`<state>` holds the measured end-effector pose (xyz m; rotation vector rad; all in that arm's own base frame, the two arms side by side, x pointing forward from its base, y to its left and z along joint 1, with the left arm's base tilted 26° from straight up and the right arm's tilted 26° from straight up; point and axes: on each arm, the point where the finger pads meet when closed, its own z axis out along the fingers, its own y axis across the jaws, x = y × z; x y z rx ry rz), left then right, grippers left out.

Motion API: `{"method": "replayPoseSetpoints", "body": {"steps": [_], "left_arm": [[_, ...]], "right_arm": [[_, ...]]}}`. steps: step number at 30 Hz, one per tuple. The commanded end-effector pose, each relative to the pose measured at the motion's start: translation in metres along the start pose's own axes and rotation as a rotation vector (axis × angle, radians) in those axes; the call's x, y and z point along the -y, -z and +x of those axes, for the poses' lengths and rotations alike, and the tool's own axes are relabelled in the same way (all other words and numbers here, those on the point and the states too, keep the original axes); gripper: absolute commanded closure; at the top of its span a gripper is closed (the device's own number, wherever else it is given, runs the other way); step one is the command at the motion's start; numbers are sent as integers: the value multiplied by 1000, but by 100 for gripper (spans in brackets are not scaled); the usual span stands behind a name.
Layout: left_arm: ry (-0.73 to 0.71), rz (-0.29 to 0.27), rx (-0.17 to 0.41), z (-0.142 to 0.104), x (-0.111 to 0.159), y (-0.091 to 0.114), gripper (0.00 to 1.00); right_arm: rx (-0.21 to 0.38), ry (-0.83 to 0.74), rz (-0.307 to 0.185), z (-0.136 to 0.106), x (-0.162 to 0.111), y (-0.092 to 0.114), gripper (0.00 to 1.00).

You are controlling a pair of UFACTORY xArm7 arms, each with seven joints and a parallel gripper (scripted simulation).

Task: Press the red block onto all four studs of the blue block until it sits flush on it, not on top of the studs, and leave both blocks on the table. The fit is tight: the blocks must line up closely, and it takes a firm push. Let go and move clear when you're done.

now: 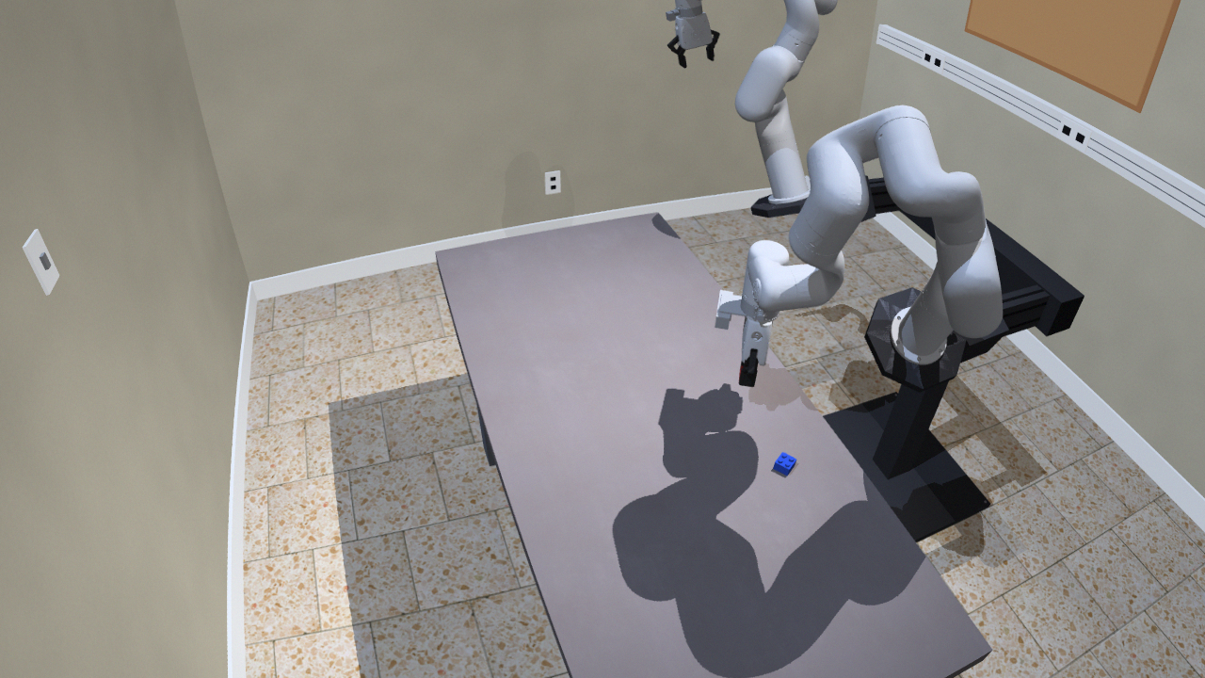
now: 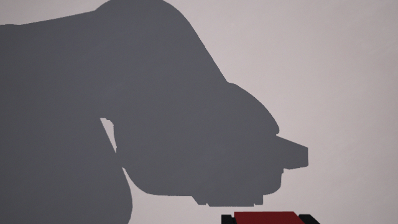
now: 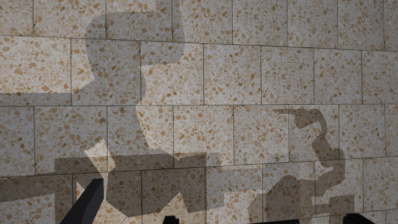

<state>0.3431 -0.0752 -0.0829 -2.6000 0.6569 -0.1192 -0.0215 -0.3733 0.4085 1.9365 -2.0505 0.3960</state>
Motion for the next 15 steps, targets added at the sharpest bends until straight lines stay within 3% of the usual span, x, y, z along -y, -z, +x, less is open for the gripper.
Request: {"method": "replayPoseSetpoints", "body": {"steps": [1, 10, 14, 15], "left_arm": [[-136, -15, 3, -9, 19, 4, 100], [-136, -15, 3, -9, 19, 4, 100], [-374, -15, 1, -28, 54, 7, 100], [-374, -15, 1, -28, 54, 7, 100]], "right_arm": [[-3, -1, 1, 1, 0, 1, 0], [-3, -1, 1, 1, 0, 1, 0], [-3, -1, 1, 1, 0, 1, 0], [-3, -1, 1, 1, 0, 1, 0]]}}
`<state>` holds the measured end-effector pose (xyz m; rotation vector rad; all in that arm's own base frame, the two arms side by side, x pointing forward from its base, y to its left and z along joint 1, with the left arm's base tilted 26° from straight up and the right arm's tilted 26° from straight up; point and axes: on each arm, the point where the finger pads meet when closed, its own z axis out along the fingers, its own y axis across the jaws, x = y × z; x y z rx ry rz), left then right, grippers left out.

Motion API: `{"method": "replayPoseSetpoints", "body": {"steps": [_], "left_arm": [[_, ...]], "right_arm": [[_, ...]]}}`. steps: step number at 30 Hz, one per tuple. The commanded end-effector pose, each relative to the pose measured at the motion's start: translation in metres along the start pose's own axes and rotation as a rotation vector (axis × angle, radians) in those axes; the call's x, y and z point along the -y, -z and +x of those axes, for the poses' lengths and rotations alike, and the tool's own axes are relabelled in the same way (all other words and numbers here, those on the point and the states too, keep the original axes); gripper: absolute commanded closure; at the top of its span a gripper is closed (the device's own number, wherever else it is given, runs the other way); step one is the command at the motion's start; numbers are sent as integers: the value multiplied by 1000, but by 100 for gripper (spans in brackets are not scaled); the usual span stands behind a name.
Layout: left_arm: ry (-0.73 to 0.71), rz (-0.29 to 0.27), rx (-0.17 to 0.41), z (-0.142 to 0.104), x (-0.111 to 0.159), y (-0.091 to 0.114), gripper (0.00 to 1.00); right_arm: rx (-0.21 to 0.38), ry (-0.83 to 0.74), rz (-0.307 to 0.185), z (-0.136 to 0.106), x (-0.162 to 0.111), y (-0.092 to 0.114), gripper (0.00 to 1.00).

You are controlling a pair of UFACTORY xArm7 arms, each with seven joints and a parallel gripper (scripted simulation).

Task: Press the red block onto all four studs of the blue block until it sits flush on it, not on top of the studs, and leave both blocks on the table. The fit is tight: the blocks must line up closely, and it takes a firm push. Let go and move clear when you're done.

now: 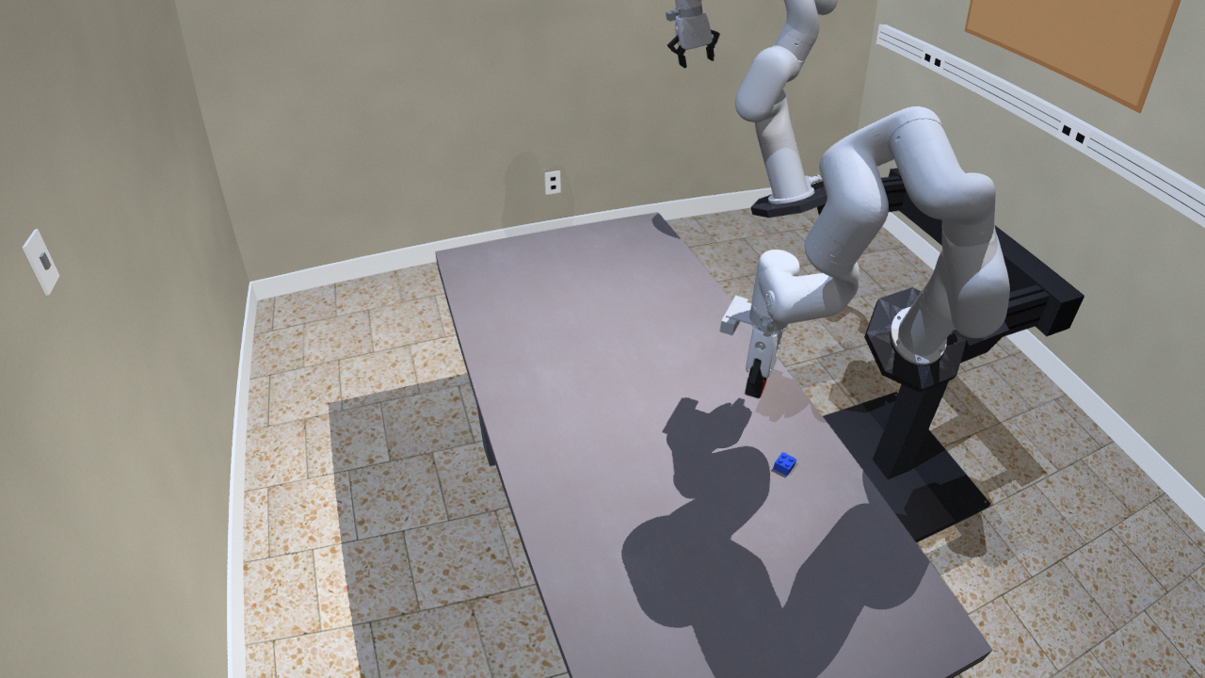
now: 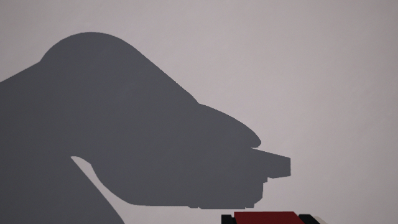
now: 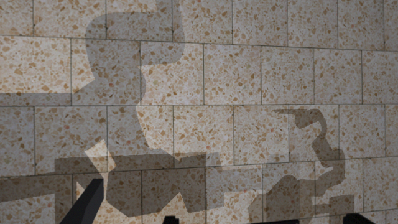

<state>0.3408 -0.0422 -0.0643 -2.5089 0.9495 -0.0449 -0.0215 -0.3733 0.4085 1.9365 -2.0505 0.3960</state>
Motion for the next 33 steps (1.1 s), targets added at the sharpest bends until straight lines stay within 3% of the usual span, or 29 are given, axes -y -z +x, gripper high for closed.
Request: {"method": "replayPoseSetpoints", "body": {"steps": [1, 2, 12, 16, 19, 29, 33], "left_arm": [[-145, -9, 0, -15, 18, 3, 100], [-205, -9, 0, -22, 25, 4, 100], [-205, -9, 0, -22, 25, 4, 100], [-220, -9, 0, -48, 55, 7, 100], [-225, -9, 1, -55, 62, 8, 100], [-225, -9, 1, -55, 62, 8, 100], [-225, -9, 1, -81, 92, 12, 100]], "right_arm": [[-3, -1, 1, 1, 0, 1, 0], [-3, -1, 1, 1, 0, 1, 0], [-3, -1, 1, 1, 0, 1, 0], [-3, -1, 1, 1, 0, 1, 0], [-3, -1, 1, 1, 0, 1, 0], [-3, -1, 1, 1, 0, 1, 0], [-3, -1, 1, 1, 0, 1, 0]]}}
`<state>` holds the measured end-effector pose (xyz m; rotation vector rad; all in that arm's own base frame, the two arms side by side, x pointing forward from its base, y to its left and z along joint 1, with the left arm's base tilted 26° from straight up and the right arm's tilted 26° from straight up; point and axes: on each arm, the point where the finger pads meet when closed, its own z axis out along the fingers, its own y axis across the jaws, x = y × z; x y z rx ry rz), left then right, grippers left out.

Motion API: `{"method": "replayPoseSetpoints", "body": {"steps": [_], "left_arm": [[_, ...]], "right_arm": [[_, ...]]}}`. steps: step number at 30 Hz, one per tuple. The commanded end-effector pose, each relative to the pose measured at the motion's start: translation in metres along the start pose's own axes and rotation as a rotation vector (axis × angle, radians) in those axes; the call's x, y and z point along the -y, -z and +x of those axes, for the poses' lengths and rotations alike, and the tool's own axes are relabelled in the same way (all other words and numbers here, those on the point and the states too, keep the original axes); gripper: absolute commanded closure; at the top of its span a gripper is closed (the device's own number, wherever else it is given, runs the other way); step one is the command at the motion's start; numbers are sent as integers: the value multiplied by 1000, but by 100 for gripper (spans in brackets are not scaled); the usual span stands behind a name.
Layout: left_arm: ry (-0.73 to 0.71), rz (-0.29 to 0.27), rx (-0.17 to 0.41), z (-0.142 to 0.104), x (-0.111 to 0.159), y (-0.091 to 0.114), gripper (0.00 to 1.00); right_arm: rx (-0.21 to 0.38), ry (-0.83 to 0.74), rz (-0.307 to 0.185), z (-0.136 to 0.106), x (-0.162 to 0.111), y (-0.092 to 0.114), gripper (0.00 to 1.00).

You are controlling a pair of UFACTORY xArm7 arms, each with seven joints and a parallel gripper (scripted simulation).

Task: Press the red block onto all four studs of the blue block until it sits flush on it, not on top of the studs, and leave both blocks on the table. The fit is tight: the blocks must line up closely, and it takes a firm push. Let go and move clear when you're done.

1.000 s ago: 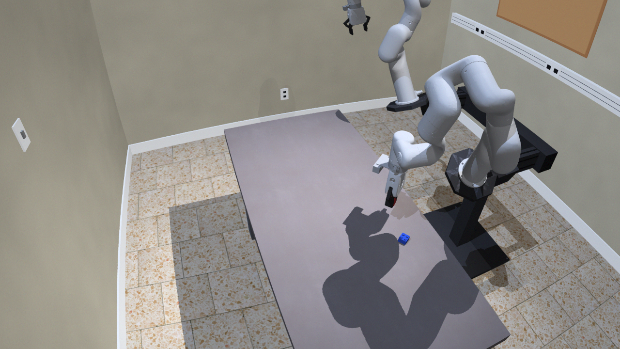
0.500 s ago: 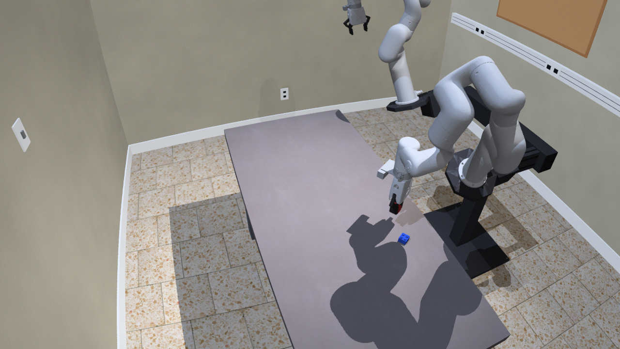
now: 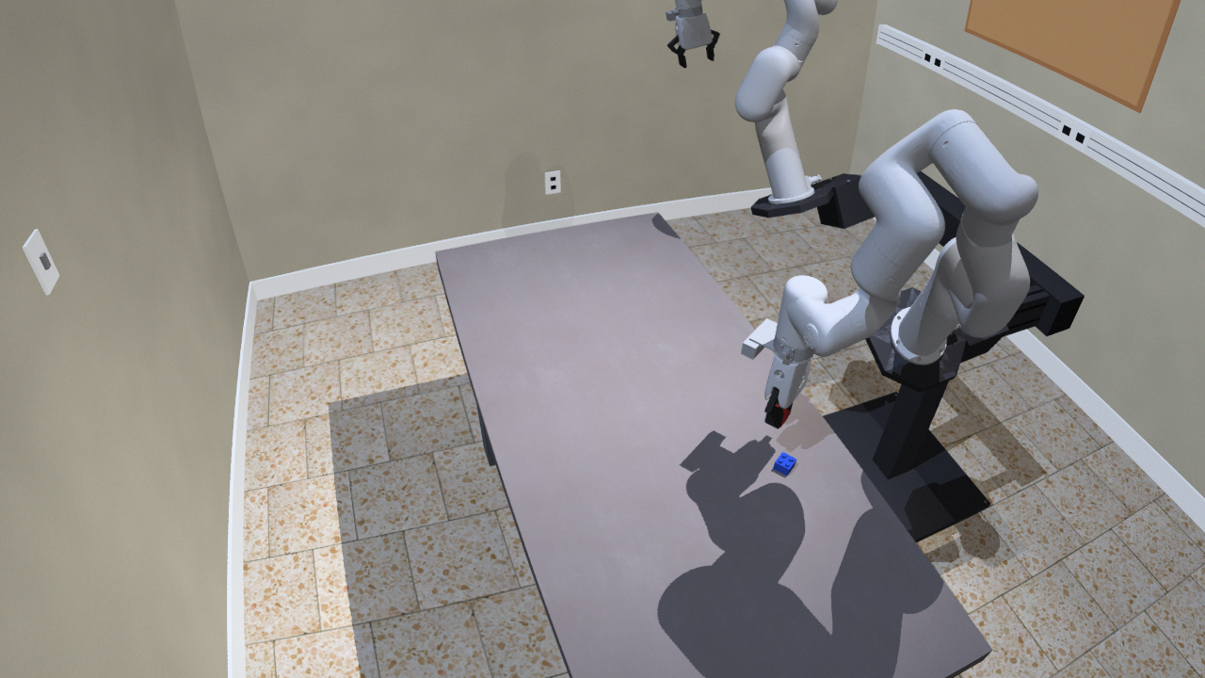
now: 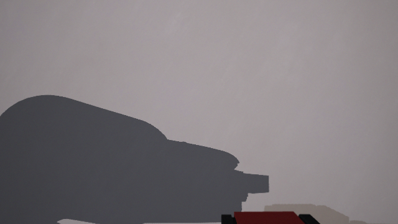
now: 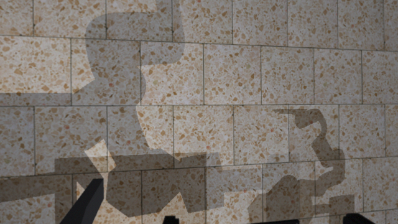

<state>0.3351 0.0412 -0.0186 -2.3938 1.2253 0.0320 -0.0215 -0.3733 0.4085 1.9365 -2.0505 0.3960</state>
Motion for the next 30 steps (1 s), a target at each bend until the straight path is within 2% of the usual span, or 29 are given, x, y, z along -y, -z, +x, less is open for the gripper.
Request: {"method": "replayPoseSetpoints", "body": {"steps": [1, 3, 13, 20, 30], "left_arm": [[-1, 0, -1, -22, 16, 3, 100], [-1, -1, -1, -30, 22, 4, 100], [-1, -1, -1, -30, 22, 4, 100], [-1, 0, -1, -49, 35, 6, 100], [-1, 0, -1, -49, 35, 6, 100]], "right_arm": [[-3, -1, 1, 1, 0, 1, 0], [-3, -1, 1, 1, 0, 1, 0], [-3, -1, 1, 1, 0, 1, 0], [-3, -1, 1, 1, 0, 1, 0], [-3, -1, 1, 1, 0, 1, 0]]}}
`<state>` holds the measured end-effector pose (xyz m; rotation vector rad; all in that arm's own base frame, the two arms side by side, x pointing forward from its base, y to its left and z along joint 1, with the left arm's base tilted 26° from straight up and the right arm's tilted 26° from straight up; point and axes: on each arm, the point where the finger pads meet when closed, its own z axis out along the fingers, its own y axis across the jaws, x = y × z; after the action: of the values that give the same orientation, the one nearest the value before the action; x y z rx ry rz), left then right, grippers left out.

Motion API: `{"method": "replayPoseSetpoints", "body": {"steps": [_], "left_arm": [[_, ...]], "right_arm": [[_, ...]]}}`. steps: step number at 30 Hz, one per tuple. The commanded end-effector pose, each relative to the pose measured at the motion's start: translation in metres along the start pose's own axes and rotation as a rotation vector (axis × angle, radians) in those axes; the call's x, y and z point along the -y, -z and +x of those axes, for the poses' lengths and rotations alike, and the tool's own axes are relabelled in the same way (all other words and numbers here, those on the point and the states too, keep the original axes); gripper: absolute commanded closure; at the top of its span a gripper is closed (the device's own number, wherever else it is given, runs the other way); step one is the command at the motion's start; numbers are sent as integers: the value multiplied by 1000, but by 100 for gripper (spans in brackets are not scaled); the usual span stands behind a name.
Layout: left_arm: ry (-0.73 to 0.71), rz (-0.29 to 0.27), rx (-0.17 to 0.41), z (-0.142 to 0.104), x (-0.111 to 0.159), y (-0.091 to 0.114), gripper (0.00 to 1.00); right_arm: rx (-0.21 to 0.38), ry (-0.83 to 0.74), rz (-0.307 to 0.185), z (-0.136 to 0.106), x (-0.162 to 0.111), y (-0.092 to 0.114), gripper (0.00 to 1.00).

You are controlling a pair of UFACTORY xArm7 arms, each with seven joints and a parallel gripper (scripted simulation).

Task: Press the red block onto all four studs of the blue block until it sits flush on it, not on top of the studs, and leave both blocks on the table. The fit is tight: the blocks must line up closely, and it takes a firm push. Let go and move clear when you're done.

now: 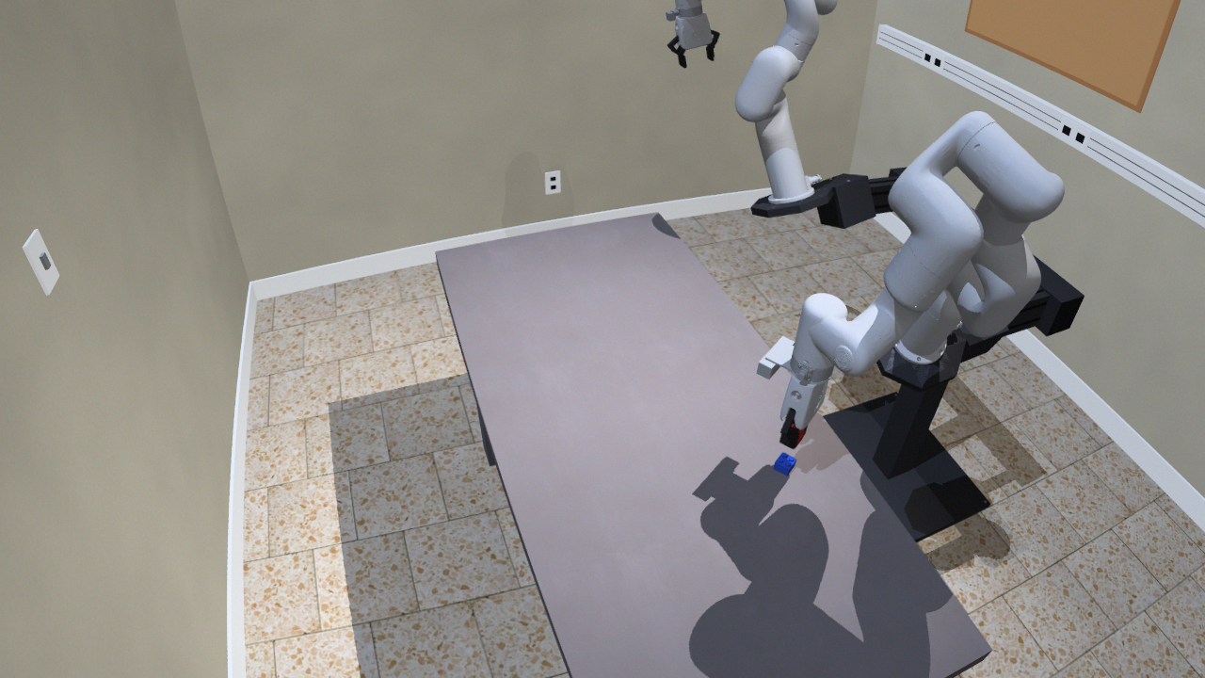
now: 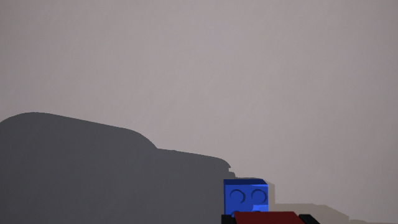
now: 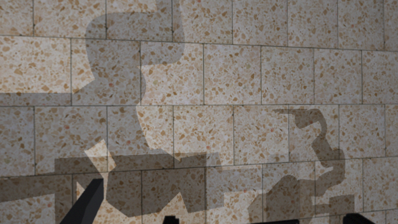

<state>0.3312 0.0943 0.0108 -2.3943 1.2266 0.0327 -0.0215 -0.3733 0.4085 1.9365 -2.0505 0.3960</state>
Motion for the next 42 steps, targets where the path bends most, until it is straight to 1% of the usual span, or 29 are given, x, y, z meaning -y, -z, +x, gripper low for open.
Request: {"method": "replayPoseSetpoints", "body": {"steps": [1, 4, 6, 7, 17, 21, 23, 24, 34, 38, 42], "left_arm": [[0, 1, -1, 0, 0, -4, 100], [0, 1, -1, 0, 0, -16, 100], [0, 1, -1, 0, 0, -16, 100], [0, 1, -1, 0, 0, -20, 100], [0, 1, -1, 0, 0, -20, 100], [0, 1, -1, 0, 0, -35, 100], [0, 1, -1, 0, 0, -35, 100], [0, 1, -1, 0, 0, -39, 100], [0, 1, -1, 0, 0, -39, 100], [0, 1, -1, 0, 0, -46, 100], [0, 1, -1, 0, 0, -48, 100]], "right_arm": [[-3, -1, 1, 1, 0, 1, 0], [-3, -1, 1, 1, 0, 1, 0], [-3, -1, 1, 1, 0, 1, 0], [-3, -1, 1, 1, 0, 1, 0], [-3, -1, 1, 1, 0, 1, 0], [-3, -1, 1, 1, 0, 1, 0], [-3, -1, 1, 1, 0, 1, 0], [-3, -1, 1, 1, 0, 1, 0], [-3, -1, 1, 1, 0, 1, 0], [-3, -1, 1, 1, 0, 1, 0], [-3, -1, 1, 1, 0, 1, 0]]}}
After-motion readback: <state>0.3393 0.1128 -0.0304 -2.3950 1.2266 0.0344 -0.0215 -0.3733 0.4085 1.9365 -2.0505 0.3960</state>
